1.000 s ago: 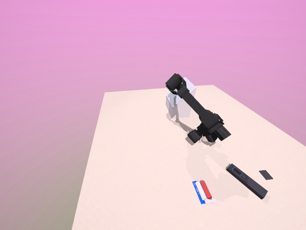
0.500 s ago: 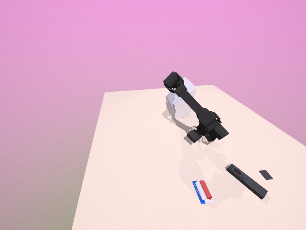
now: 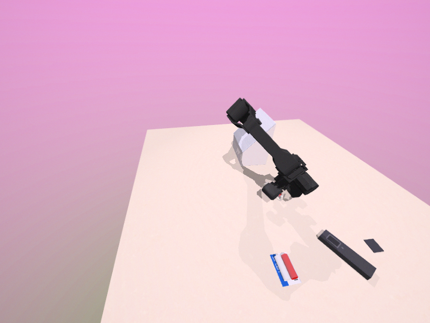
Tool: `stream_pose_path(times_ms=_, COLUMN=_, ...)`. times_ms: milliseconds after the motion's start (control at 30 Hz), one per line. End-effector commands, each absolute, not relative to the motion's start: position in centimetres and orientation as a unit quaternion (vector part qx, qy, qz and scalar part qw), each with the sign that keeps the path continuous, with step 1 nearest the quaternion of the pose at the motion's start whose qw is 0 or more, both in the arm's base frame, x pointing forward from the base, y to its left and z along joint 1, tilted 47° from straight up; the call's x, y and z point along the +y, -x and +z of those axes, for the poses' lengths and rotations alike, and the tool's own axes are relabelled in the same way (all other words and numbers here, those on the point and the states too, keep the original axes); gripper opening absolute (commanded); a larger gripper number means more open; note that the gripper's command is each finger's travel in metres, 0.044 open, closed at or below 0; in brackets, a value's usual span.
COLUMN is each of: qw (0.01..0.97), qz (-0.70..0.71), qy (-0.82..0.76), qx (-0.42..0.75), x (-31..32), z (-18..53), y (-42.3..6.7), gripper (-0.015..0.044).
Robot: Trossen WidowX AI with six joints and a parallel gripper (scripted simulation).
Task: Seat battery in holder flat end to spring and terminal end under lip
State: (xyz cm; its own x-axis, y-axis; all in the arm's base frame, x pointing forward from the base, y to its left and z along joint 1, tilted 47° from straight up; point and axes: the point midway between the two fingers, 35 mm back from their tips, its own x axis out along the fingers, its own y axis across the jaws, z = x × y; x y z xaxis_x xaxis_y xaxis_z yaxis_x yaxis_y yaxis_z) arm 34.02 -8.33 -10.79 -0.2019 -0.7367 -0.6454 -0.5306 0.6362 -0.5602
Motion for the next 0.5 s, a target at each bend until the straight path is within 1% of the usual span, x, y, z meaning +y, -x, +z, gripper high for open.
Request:
stream_pose_path(times_ms=0, qw=0.487, qz=-0.103, qy=0.411, qx=0.764, x=-8.29, z=-10.92, y=-34.17, gripper=0.0061)
stream_pose_path(times_ms=467, qw=0.5, qz=-0.092, qy=0.417, qx=0.754, x=-8.54, z=-10.74, y=-34.01, gripper=0.0061)
